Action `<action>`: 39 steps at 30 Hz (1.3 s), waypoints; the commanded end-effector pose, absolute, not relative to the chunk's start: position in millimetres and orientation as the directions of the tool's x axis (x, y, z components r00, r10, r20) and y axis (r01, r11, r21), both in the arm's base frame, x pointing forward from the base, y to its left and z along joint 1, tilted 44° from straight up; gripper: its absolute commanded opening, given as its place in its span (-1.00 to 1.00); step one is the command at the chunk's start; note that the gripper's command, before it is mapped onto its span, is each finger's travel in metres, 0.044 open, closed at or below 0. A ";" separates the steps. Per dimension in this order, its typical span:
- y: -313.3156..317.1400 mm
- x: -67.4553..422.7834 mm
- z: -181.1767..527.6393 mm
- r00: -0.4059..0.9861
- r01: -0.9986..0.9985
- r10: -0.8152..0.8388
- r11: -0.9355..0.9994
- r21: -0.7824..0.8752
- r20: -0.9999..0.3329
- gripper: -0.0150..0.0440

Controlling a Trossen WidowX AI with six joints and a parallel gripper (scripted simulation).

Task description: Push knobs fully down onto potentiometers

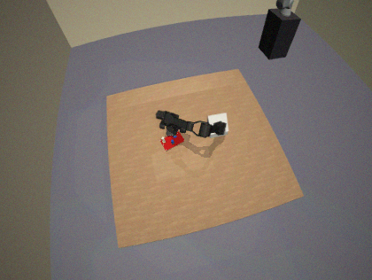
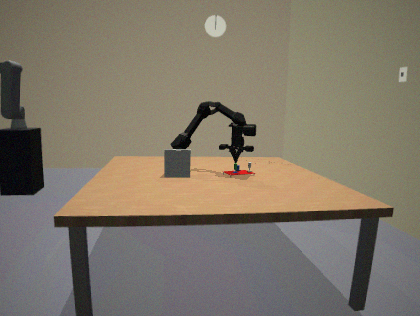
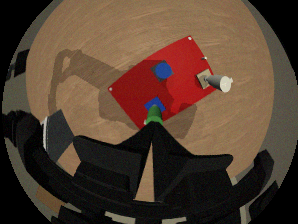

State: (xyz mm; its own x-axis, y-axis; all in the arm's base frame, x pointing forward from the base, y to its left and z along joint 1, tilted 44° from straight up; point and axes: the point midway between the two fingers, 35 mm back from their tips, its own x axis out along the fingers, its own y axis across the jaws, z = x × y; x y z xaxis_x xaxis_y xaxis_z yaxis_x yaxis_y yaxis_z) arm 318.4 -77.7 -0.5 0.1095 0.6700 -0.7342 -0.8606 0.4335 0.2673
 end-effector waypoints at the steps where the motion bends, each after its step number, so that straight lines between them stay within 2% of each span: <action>1: -76.6 318.8 -1.7 0.112 -0.857 0.673 0.438 0.272 -0.731 -0.49; 39: -74.1 319.2 -4.3 0.112 -0.857 0.673 0.438 0.272 -0.731 -0.49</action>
State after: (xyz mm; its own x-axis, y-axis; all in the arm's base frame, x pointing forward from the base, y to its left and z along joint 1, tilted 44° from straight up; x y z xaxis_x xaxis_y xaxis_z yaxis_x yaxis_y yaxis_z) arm 318.6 -75.2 -3.5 0.1104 0.6701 -0.7340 -0.8597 0.4349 0.2678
